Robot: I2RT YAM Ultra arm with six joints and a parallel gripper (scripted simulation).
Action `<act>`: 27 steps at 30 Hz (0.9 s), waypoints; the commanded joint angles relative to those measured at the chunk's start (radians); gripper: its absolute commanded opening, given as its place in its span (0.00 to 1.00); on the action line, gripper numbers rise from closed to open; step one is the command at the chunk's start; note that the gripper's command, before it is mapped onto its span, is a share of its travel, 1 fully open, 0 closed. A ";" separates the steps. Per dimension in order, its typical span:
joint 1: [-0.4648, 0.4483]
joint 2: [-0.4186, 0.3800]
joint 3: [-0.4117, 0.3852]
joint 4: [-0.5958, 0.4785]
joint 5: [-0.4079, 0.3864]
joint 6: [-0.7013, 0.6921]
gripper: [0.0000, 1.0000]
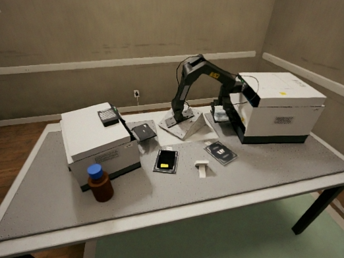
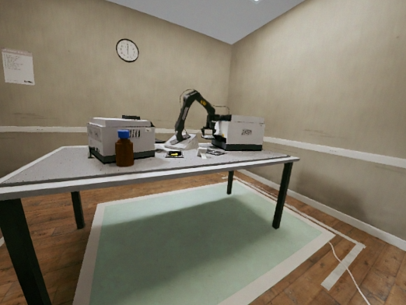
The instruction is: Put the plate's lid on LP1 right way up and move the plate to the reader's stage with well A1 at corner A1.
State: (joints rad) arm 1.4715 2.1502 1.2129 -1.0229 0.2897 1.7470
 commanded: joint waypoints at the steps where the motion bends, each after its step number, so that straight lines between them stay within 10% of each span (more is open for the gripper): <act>1: 0.001 -0.011 -0.004 0.002 0.009 -0.005 1.00; 27: 0.027 -0.049 0.064 -0.081 0.010 0.017 1.00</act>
State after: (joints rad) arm 1.4773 2.1376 1.2278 -1.0641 0.2897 1.7504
